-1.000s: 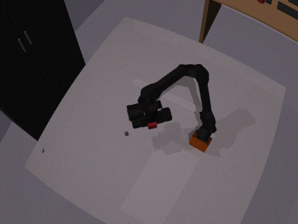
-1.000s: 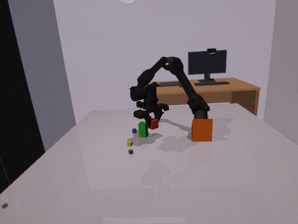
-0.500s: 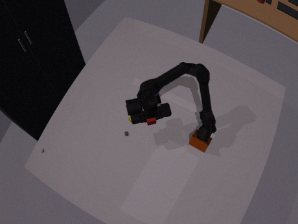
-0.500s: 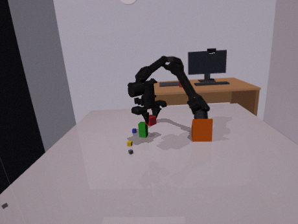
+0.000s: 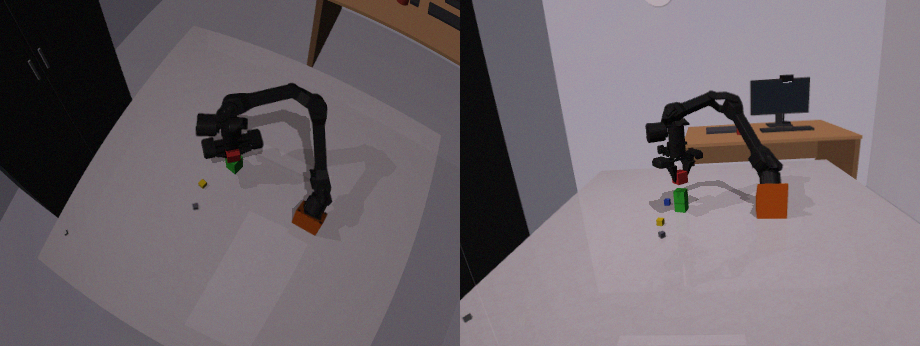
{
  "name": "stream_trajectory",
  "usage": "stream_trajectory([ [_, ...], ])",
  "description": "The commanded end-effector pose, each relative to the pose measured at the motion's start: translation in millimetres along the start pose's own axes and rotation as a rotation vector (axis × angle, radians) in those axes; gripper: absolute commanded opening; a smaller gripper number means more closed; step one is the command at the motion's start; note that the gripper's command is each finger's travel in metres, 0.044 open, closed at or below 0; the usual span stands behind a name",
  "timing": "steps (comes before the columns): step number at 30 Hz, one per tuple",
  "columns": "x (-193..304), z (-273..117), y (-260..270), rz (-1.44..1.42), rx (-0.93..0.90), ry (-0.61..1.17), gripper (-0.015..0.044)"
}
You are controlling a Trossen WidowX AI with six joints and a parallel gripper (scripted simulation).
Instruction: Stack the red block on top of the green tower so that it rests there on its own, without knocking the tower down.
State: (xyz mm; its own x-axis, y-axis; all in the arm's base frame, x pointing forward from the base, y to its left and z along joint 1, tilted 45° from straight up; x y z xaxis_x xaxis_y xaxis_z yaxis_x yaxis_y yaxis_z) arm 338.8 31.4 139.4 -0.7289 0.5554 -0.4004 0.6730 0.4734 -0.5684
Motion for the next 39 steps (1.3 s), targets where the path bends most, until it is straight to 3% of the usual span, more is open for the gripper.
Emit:
stream_trajectory([
  [1, -10, -1, -8, -0.009, 0.003, -0.004, 0.0],
  [17, -10, 34, -9, -0.008, 0.004, -0.006, 0.0],
  [39, -10, 35, -9, -0.008, 0.004, -0.006, 0.0],
])
Point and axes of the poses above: the point midway between the two fingers, 35 mm back from their tips, its own z axis out along the fingers, its own y axis across the jaws, x = y × z, the point moved 10 cm from there along -z, back along the fingers, and after that the axes turned 12 degrees about -z, right-handed, at the moved point
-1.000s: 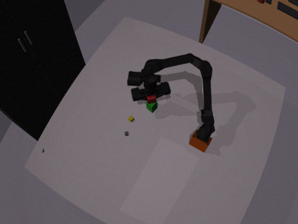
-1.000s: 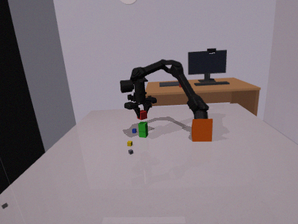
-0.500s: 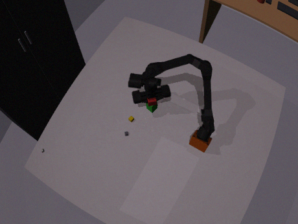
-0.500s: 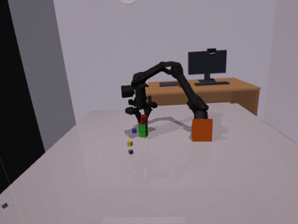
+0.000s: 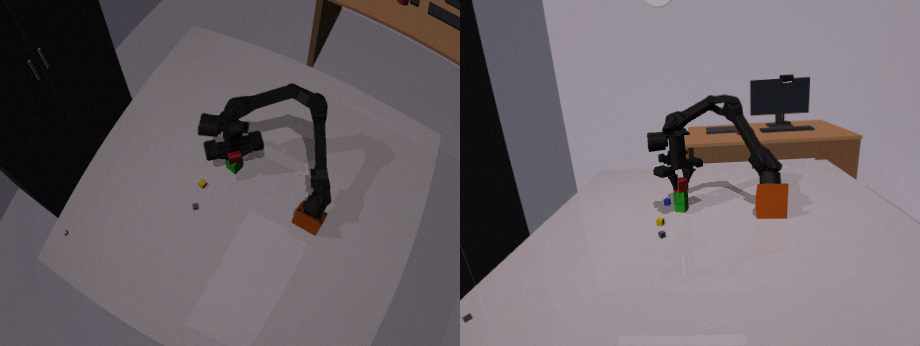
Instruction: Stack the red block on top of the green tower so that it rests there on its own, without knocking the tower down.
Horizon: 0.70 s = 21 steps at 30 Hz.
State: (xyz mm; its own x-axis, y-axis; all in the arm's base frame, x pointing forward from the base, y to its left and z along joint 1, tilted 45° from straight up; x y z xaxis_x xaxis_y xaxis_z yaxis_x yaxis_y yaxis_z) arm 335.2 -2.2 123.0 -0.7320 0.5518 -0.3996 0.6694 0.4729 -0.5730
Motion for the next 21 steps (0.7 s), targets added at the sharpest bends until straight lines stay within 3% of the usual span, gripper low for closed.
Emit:
stream_trajectory([
  [1, -0.3, 0.1, -0.1, -0.004, 0.0, -0.003, 0.0],
  [6, -0.4, -2.0, 0.1, -0.004, 0.0, -0.003, 0.0],
  [21, 0.0, 0.0, 0.0, 0.0, 0.0, 0.0, 0.0394],
])
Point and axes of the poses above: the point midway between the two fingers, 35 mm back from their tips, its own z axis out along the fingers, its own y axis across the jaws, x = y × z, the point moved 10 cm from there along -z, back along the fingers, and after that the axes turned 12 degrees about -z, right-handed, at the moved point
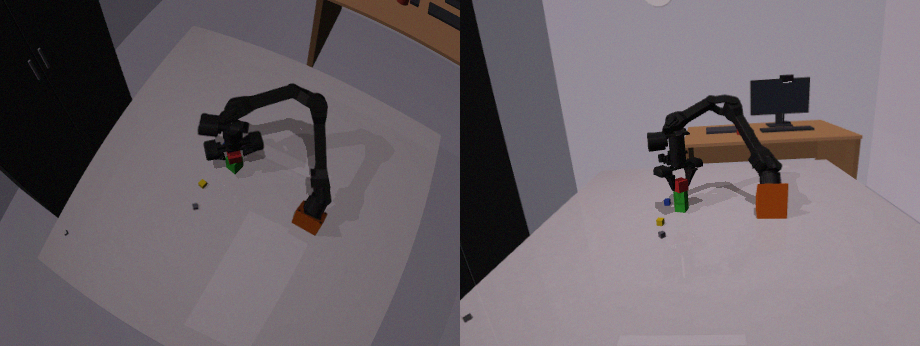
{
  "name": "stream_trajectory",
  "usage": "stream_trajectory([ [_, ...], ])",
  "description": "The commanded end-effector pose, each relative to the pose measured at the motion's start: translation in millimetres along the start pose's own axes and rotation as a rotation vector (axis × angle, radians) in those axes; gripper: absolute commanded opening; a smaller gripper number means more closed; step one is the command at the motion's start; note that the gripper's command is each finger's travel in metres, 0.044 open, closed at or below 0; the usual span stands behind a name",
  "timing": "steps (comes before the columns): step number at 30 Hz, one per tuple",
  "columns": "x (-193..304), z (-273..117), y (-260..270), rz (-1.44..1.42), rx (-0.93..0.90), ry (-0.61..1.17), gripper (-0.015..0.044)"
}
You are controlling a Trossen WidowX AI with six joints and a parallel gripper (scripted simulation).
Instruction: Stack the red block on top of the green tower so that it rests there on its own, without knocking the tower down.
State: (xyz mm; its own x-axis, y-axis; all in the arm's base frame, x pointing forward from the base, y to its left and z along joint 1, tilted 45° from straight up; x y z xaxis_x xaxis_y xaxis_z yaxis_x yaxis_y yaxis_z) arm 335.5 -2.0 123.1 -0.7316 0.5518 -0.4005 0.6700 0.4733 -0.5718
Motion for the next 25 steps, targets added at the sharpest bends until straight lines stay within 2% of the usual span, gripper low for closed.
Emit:
stream_trajectory([
  [1, 0.1, 0.2, -0.2, -0.001, 0.001, 0.001, 0.042],
  [2, 0.1, 0.2, -0.2, -0.001, 0.001, 0.001, 0.044],
  [25, 0.1, 0.2, -0.2, -0.001, 0.001, 0.001, 0.044],
])
Point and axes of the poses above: the point midway between the two fingers, 35 mm back from their tips, its own z axis out along the fingers, its own y axis across the jaws, x = y × z, the point moved 10 cm from there along -z, back along the fingers, and after that the axes turned 12 degrees about -z, right-handed, at the moved point
